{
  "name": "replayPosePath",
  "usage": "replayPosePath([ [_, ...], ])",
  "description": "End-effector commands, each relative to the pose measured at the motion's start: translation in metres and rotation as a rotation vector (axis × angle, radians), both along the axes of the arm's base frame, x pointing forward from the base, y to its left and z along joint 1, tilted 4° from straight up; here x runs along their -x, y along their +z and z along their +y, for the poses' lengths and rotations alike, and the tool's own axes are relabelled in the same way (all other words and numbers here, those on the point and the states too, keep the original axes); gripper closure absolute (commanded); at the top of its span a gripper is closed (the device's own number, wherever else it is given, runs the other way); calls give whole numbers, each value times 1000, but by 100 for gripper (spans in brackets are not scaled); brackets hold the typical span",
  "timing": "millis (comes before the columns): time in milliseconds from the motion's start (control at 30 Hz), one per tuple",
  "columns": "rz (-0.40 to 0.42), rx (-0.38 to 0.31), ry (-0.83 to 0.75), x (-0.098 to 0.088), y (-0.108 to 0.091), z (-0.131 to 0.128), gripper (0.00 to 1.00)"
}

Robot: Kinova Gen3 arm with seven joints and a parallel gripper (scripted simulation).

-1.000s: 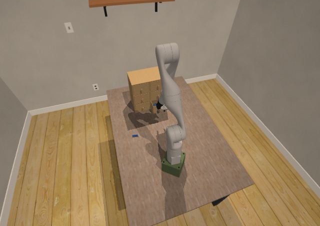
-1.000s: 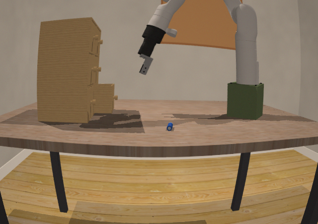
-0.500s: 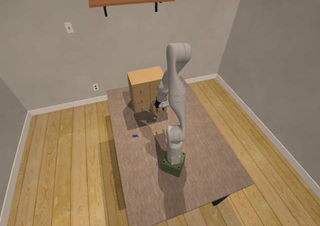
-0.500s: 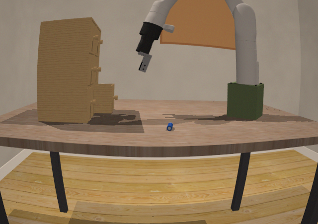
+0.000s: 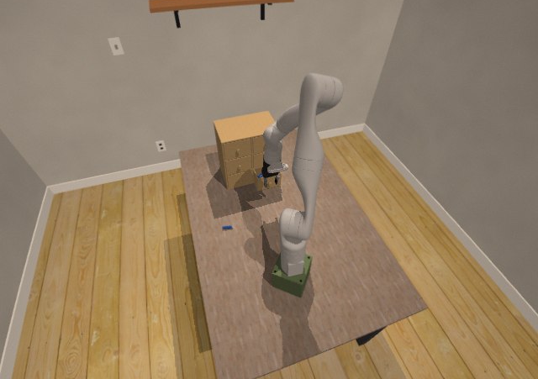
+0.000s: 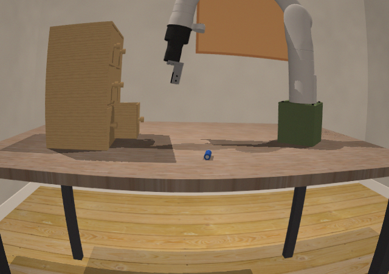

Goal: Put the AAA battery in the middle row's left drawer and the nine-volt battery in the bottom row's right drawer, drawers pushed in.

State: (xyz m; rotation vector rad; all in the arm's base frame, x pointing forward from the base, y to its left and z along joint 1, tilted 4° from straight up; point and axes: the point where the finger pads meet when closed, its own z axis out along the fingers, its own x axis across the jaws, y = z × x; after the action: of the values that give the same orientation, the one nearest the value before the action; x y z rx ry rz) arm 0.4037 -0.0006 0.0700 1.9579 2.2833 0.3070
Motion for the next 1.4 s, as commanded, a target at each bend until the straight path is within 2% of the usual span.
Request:
replayPosePath([
  [0, 18, -5, -16, -3, -1, -6, 0],
  [433, 108, 8, -12, -3, 5, -6, 0],
  [1367, 183, 20, -9, -3, 10, -6, 0],
])
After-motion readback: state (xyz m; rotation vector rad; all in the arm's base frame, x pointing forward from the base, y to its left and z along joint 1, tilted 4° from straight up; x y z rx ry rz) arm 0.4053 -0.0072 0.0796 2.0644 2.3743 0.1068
